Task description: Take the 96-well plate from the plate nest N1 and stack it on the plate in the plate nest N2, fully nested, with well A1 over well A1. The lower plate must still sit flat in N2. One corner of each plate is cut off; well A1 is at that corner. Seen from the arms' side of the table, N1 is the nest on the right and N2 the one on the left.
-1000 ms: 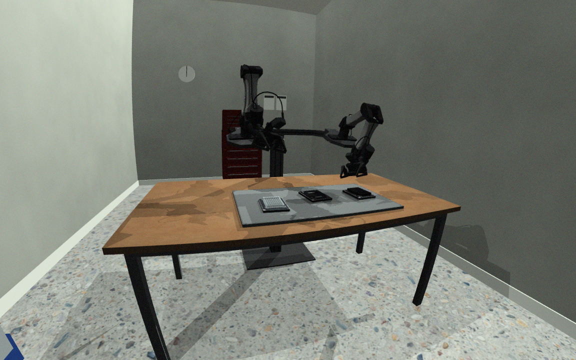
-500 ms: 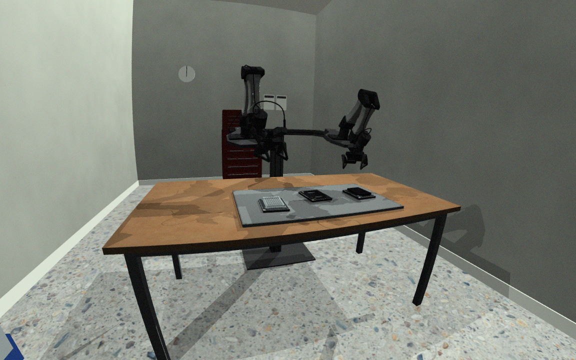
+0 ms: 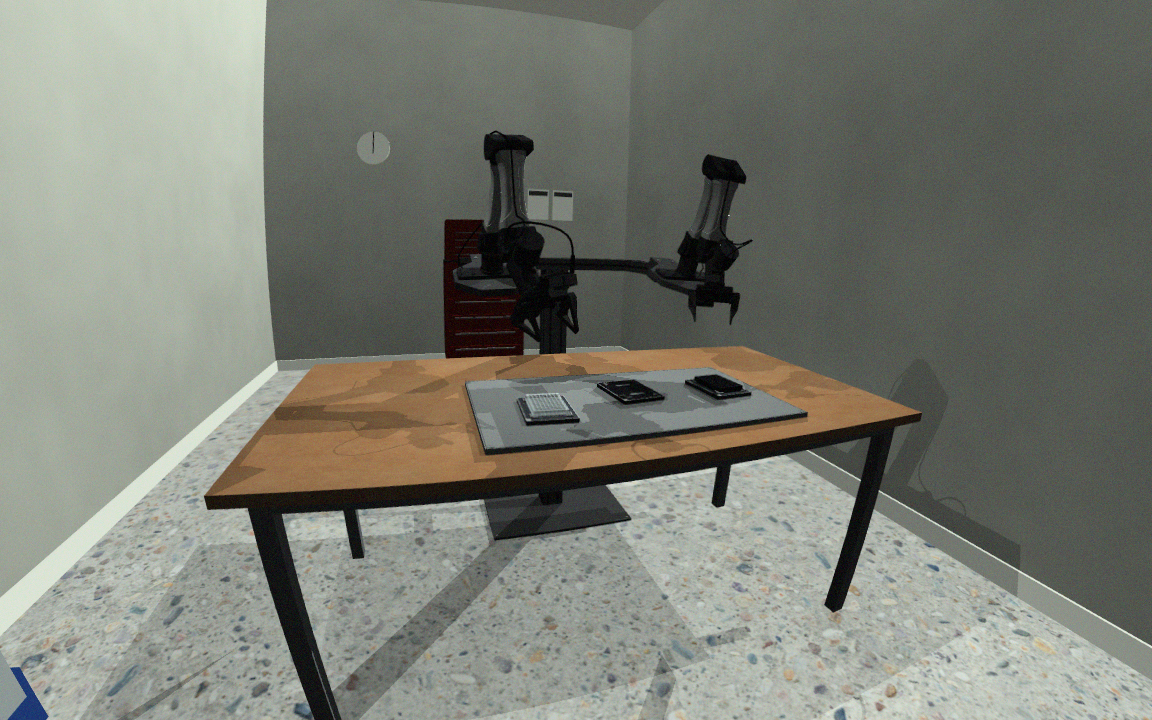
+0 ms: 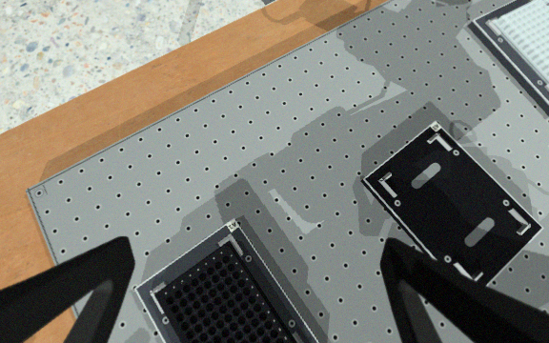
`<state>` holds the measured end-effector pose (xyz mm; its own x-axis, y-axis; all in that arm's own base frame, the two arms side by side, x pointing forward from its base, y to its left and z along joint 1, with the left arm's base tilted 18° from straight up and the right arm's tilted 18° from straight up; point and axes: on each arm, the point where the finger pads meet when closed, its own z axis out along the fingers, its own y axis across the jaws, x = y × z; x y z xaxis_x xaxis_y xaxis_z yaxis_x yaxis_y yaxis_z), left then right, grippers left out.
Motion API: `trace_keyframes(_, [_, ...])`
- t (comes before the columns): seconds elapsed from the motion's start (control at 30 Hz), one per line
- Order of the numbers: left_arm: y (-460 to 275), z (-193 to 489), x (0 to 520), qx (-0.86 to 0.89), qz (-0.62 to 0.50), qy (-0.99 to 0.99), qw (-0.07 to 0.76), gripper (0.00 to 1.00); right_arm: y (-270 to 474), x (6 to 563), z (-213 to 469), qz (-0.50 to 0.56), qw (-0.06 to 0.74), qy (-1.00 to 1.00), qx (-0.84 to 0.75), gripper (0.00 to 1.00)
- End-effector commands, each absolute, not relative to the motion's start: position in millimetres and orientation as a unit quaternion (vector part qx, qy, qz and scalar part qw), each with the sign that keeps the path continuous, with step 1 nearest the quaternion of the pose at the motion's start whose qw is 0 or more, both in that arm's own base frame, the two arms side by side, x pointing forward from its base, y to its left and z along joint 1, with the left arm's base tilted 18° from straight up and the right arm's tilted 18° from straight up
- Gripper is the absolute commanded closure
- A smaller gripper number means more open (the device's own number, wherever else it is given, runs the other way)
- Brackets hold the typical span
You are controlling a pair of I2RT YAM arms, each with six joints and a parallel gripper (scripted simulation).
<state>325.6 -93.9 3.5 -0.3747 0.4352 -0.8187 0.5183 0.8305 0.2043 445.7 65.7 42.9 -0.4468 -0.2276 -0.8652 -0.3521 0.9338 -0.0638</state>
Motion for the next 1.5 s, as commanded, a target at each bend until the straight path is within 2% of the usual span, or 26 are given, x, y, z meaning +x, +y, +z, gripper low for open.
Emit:
trace_keyframes(0.0, [-79.8,-12.4,307.8,0.242,-0.034,0.889,0.387,0.0,65.8,445.5,23.9,0.064,0.463,0.871,-0.151,0.0])
trace_keyframes(0.6, [-28.4,-5.2,247.6,0.08,0.004,0.966,0.244,0.0,71.8,431.8,-18.5,0.066,0.363,0.926,-0.087,0.0])
trace_keyframes(0.63, [-25.5,-4.2,243.7,0.056,0.01,0.977,0.207,0.0,72.0,431.2,-19.9,0.066,0.363,0.926,-0.087,0.0])
trace_keyframes(0.8, [-10.0,0.7,224.2,0.0,0.023,0.988,0.151,0.0,73.5,423.6,-34.1,0.06,0.325,0.942,-0.064,0.0])
trace_keyframes(1.47, [-10.7,0.9,220.3,0.008,0.018,0.988,0.156,0.0,75.0,394.6,-69.4,0.023,0.215,0.976,0.001,0.0])
